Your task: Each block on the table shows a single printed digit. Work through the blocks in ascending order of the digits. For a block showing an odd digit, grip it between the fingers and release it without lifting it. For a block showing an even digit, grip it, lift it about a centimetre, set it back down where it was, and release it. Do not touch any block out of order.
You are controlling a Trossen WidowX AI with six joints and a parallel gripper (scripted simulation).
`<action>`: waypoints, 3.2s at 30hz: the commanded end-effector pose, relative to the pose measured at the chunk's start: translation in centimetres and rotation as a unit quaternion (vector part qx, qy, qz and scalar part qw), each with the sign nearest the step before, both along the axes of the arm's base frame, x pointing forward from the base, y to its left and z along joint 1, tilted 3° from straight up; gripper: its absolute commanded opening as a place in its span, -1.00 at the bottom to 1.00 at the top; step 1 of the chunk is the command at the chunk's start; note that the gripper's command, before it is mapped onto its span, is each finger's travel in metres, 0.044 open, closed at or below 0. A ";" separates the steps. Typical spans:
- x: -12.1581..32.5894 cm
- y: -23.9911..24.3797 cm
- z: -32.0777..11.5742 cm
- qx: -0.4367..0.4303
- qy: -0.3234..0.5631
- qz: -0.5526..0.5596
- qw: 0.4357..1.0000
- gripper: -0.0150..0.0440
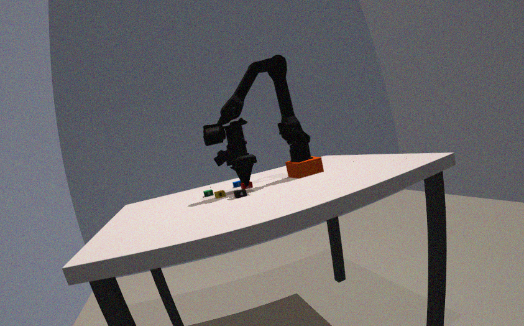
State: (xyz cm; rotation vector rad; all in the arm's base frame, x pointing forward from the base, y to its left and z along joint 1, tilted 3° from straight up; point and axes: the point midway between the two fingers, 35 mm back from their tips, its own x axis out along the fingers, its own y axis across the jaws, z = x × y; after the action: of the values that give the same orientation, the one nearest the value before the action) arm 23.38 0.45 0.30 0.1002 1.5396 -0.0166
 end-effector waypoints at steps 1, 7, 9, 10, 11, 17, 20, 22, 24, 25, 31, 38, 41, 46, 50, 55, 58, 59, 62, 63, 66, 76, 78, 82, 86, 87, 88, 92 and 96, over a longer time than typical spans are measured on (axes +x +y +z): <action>-0.2 0.0 -0.8 0.000 0.005 0.000 1.000 -0.08; -0.2 0.1 -1.0 0.000 0.005 0.000 1.000 -0.08; -0.2 0.1 -1.0 0.000 0.005 0.000 1.000 -0.08; -0.2 0.1 -1.0 0.000 0.005 0.000 1.000 -0.08; -0.2 0.1 -1.0 0.000 0.005 0.000 1.000 -0.08; -0.2 0.1 -1.0 0.000 0.005 0.000 1.000 0.27; -0.2 0.1 -1.0 0.000 0.005 0.000 1.000 0.54; -0.2 0.1 -1.0 0.000 0.005 0.000 1.000 0.72; -0.2 0.1 -1.0 0.000 0.005 0.000 1.000 0.86; -0.2 0.1 -1.0 0.000 0.005 0.000 1.000 0.86; -0.2 -0.1 2.3 0.000 0.005 0.000 1.000 0.86; -0.1 -0.2 3.6 0.000 0.005 0.000 1.000 0.69; 0.0 -0.4 8.2 0.000 0.005 0.000 1.000 0.42; -0.4 -0.6 10.7 0.000 0.005 0.000 1.000 -0.03; -0.4 -0.6 10.7 0.000 0.005 0.000 1.000 -0.08; -0.4 -0.6 10.7 0.000 0.005 0.000 1.000 -0.08; -0.4 -0.6 10.7 0.000 0.005 0.000 1.000 -0.08; -0.2 -0.6 10.8 0.000 0.005 0.000 1.000 -0.08; 2.5 -1.1 11.1 0.000 0.004 0.000 1.000 -0.08; 3.7 -1.4 11.2 0.000 0.003 0.000 1.000 -0.08; 7.3 -2.2 11.1 -0.001 0.002 0.000 1.000 -0.08; 9.3 -2.6 8.5 -0.001 0.001 0.000 1.000 0.18; 9.4 -2.4 5.2 -0.001 0.002 0.000 1.000 0.36; 9.2 -2.3 2.8 -0.001 0.002 0.000 1.000 0.72; 9.2 -2.3 2.8 -0.001 0.002 0.000 1.000 0.86; 9.2 -2.3 2.7 -0.001 0.002 0.000 1.000 0.86; 9.2 -2.2 2.6 -0.001 0.002 0.000 1.000 0.86; 9.2 -2.2 2.0 -0.001 0.002 0.000 1.000 0.86; 9.3 -2.2 1.3 -0.001 0.002 0.000 1.000 0.86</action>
State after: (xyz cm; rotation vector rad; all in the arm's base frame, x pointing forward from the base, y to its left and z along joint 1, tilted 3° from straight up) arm 32.77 -1.78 2.55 0.0977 1.5326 -0.0157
